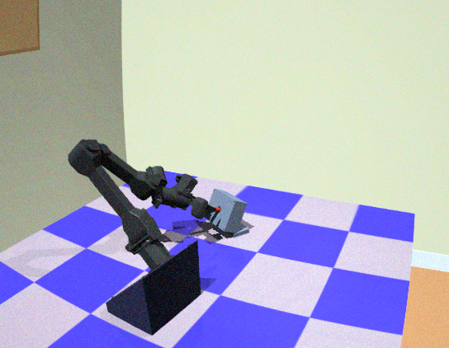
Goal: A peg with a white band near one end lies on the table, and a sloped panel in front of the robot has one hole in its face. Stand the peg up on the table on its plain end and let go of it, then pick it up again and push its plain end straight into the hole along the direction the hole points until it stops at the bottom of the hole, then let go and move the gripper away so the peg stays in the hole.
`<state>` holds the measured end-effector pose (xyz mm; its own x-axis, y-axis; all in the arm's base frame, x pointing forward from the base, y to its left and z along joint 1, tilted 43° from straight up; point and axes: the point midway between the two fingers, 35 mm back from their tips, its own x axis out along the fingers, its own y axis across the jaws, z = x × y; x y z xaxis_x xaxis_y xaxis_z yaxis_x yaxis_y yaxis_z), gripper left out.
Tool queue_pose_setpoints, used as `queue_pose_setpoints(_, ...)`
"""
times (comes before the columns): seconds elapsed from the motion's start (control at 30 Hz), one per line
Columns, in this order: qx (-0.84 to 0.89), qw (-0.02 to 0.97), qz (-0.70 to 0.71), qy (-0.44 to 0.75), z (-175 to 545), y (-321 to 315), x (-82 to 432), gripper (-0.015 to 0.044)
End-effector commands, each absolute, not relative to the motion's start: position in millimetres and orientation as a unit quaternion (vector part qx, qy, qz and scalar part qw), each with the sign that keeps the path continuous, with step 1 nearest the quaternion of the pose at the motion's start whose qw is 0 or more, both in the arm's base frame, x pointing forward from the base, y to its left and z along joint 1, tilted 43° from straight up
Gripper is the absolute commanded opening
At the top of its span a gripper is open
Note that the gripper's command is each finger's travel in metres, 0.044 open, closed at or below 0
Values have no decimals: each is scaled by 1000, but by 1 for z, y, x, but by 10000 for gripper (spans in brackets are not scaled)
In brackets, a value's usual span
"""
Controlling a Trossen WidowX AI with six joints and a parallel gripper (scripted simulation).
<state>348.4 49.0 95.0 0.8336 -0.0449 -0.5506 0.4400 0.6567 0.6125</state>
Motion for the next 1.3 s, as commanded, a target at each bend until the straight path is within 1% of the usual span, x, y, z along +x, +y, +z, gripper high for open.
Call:
queue_pose_setpoints(0.0, 391, 873, -142, 254, 96, 49, 344, 440)
queue_pose_setpoints(1.27, 391, 874, -140, 253, 120, 53, 317, 440)
